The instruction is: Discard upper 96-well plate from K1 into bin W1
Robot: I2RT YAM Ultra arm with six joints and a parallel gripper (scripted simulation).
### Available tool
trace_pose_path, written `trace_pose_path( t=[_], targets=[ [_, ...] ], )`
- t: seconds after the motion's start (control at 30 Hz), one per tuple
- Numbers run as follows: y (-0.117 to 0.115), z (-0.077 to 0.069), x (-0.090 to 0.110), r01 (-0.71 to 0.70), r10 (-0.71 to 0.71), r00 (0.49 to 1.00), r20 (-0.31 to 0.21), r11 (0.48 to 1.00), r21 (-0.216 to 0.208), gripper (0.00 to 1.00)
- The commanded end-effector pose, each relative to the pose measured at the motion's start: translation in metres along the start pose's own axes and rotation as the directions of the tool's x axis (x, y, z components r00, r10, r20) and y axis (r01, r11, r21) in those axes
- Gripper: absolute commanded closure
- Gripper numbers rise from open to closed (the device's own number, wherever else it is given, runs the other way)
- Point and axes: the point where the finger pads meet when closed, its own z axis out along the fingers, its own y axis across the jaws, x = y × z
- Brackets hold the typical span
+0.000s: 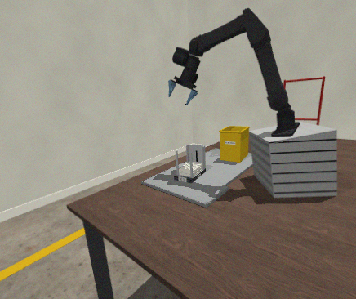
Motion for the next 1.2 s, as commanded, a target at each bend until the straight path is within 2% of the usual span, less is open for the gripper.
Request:
trace_pose_path(
  t=[0.0, 0.03, 0.17, 0.3, 0.43, 0.5, 0.6, 0.73, 0.87, 1.0, 1.07, 1.17],
  targets=[
    [-0.006, -0.001, 0.0, -0.027, 0.027, 0.999, 0.02, 1.0, 0.007, 0.0],
    [-0.009, 0.003, 0.001, -0.027, 0.027, 0.999, 0.02, 1.0, 0.007, 0.0],
    [-0.021, 0.018, 0.006, -0.098, 0.094, 0.995, 0.039, 0.989, 0.114, 0.0],
    [-0.033, 0.034, 0.01, -0.098, 0.094, 0.995, 0.039, 0.989, 0.114, 0.0],
    [-0.046, 0.048, 0.015, -0.162, 0.149, 0.986, 0.077, 0.963, 0.215, 0.0],
    [-0.046, 0.048, 0.015, -0.162, 0.149, 0.986, 0.077, 0.963, 0.215, 0.0],
    [-0.056, 0.058, 0.019, -0.162, 0.149, 0.986, 0.077, 0.963, 0.215, 0.0],
    [-0.071, 0.071, 0.024, -0.221, 0.189, 0.973, 0.132, 0.926, 0.307, 0.0],
    [-0.086, 0.083, 0.029, -0.221, 0.189, 0.973, 0.132, 0.925, 0.308, 0.0],
    [-0.102, 0.094, 0.033, -0.276, 0.212, 0.957, 0.199, 0.879, 0.388, 0.0],
    [-0.102, 0.094, 0.033, -0.276, 0.212, 0.957, 0.199, 0.879, 0.388, 0.0],
    [-0.114, 0.103, 0.037, -0.276, 0.212, 0.957, 0.199, 0.879, 0.388, 0.0]
  ],
)
